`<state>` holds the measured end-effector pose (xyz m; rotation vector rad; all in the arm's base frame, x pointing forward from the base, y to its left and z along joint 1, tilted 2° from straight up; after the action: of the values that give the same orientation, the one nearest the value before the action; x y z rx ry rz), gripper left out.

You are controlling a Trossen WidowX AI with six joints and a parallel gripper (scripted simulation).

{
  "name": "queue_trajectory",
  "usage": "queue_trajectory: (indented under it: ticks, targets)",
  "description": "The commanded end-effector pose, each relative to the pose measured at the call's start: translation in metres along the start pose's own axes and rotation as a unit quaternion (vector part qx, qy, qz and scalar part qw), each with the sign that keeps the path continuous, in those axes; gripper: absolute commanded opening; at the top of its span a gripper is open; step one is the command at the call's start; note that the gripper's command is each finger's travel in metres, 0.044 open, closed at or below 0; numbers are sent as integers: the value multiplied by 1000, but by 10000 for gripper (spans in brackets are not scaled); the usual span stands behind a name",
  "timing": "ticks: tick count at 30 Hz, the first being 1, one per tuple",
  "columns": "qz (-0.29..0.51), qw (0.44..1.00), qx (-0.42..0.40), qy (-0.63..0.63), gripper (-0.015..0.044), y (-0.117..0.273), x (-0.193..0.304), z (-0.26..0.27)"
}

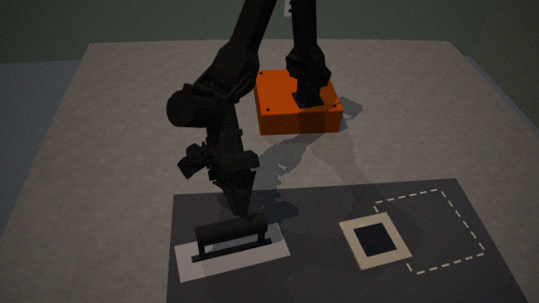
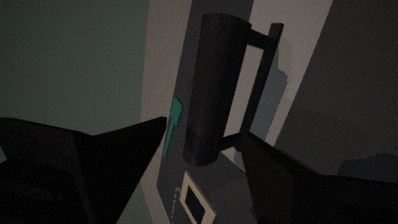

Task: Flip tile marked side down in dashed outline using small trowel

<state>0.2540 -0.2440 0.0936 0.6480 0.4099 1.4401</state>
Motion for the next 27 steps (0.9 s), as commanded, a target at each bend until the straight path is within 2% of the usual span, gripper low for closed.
queue_trajectory:
  ticks: [1, 27]
  targets:
    - [-1, 1000, 2, -4, 300, -6, -1, -1]
    - [-1, 1000, 4, -5, 300, -48, 0, -1]
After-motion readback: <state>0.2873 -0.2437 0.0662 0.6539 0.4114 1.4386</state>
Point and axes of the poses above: the point midway between the two fingers, 35 mm back from their tips, its own y axis back along the fingers, its own z axis across the jaws, x = y × z, the point moved 6 cm from there along y, back along the fingers, and after that the axes turned 14 degrees about -y, right-handed, at the moved point
